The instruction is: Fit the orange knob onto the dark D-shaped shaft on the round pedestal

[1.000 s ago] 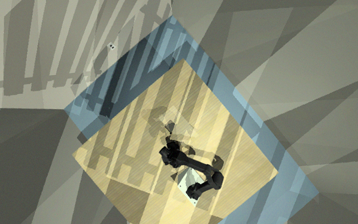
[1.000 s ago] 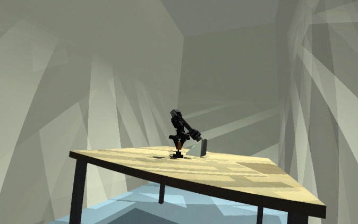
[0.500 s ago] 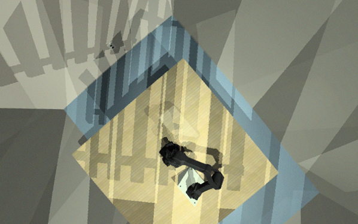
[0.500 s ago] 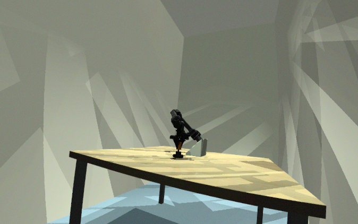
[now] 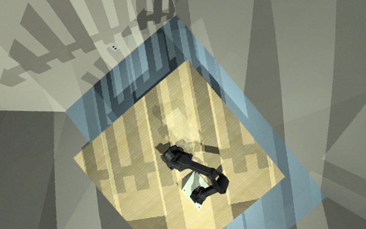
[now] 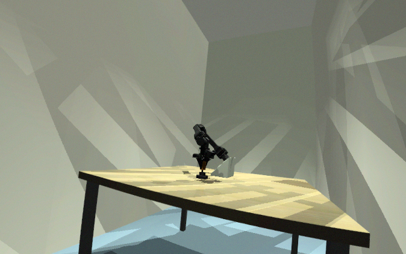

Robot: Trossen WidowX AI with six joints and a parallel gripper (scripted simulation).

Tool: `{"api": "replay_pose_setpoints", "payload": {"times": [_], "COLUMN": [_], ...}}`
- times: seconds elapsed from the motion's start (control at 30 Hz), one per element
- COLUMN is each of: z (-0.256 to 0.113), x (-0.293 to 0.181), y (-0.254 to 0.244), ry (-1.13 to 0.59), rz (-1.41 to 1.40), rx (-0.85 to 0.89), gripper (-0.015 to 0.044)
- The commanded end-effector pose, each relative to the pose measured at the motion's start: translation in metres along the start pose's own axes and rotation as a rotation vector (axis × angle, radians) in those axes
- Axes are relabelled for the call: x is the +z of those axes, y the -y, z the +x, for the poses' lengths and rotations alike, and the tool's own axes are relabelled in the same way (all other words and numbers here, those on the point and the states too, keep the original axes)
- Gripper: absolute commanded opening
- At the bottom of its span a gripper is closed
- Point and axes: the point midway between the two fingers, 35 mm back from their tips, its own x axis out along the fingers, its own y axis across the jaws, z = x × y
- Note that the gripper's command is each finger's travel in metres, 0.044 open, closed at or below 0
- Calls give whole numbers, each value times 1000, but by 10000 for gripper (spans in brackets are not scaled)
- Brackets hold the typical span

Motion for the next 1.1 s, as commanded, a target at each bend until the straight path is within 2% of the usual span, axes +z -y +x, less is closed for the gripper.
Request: {"api": "replay_pose_setpoints", "payload": {"times": [0.0, 0.2, 0.47, 1.07], "z": [-1, -5, -2, 0], "x": [0, -1, 0, 0], "y": [0, 1, 2, 0], "ry": [-1, -1, -1, -1], "rz": [-3, -11, -212, -212], "rx": [-1, -1, -1, -1], "gripper": [0, 0, 0, 0]}}
